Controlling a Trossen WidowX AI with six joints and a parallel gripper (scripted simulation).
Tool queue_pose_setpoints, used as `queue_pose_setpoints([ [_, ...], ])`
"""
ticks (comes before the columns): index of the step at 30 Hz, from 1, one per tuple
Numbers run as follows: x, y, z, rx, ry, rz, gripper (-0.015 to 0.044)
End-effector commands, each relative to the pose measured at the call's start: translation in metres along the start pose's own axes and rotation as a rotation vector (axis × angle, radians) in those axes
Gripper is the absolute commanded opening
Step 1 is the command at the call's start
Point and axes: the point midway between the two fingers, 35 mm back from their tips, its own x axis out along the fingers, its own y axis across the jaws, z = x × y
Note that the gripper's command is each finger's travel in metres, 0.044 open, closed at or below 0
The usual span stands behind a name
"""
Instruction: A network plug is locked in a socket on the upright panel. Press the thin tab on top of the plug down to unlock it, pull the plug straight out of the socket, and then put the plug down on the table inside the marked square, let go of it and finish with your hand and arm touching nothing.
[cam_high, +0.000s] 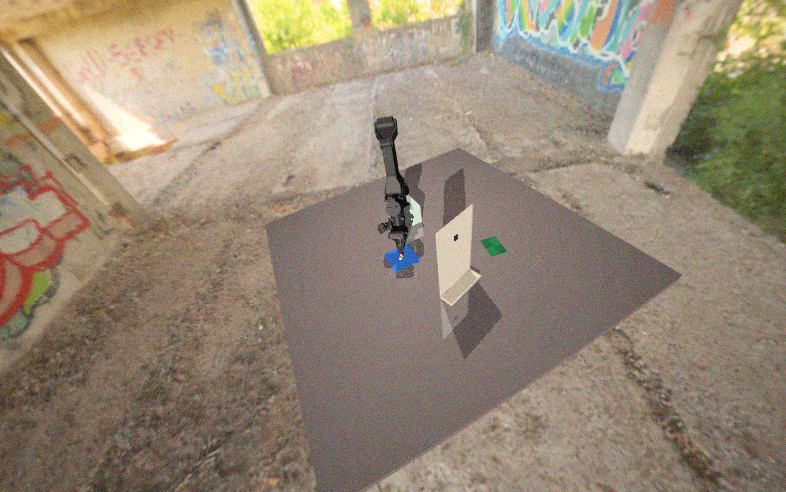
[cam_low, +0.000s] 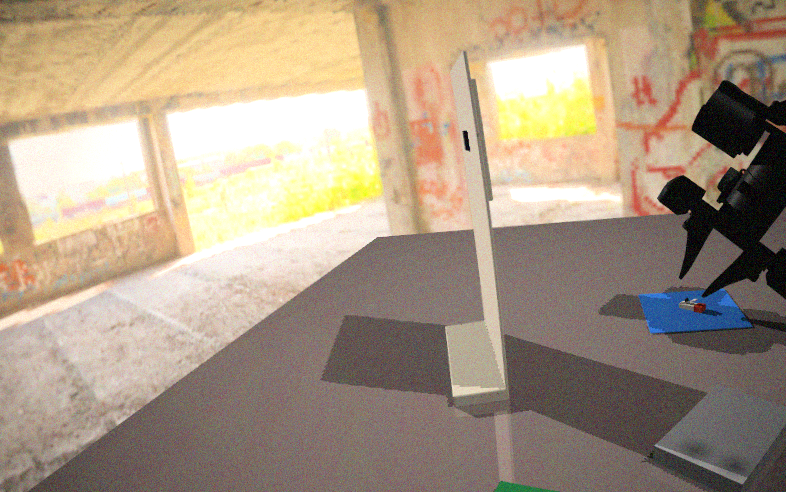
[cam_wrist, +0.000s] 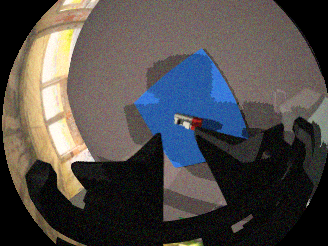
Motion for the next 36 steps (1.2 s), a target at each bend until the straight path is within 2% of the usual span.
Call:
queue_pose_setpoints([
  [1, -0.003, 0.000, 0.000, 0.002, -0.001, 0.003, 0.0156],
  [36, -0.020, 0.012, 0.001, 0.003, -0.002, 0.003, 0.0156],
])
